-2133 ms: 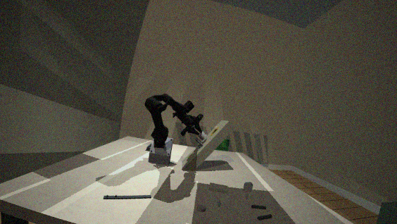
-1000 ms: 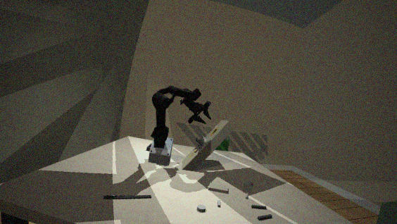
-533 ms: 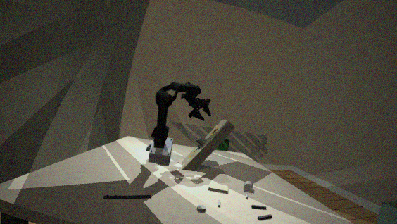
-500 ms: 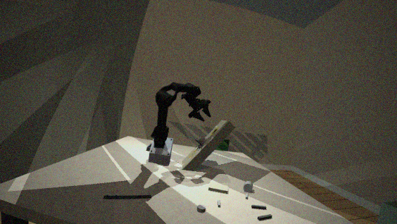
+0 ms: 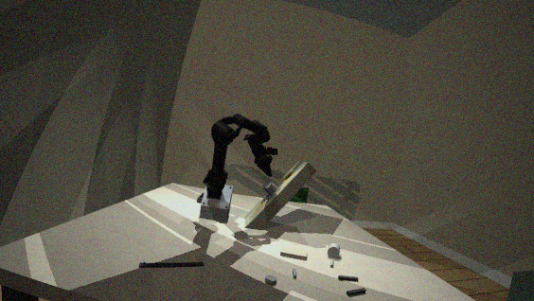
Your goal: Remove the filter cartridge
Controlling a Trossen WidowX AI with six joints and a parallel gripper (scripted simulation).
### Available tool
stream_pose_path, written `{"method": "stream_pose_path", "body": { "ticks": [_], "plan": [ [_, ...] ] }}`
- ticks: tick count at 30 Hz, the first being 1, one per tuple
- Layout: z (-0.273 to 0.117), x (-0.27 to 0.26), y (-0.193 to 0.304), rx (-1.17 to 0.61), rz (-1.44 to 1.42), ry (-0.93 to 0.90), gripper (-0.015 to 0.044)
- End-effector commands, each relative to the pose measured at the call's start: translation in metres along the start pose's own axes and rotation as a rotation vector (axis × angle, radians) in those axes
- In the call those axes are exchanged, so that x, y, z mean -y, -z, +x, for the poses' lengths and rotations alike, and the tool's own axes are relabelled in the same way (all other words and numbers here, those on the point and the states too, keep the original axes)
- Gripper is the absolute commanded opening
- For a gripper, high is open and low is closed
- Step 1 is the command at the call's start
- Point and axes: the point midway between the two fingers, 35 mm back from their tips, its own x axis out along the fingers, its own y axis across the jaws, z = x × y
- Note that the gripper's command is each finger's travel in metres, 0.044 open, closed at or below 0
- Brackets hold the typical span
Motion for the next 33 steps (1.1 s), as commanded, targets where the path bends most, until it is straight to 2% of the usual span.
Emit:
{"method": "stream_pose_path", "body": {
  "ticks": [1, 33],
  "plan": [
    [0.008, 0.001, 0.014, -0.055, 0.092, 0.008, 0.0305],
    [0.056, 0.001, 0.016, -0.053, 0.092, 0.008, 0.0305]
  ]
}}
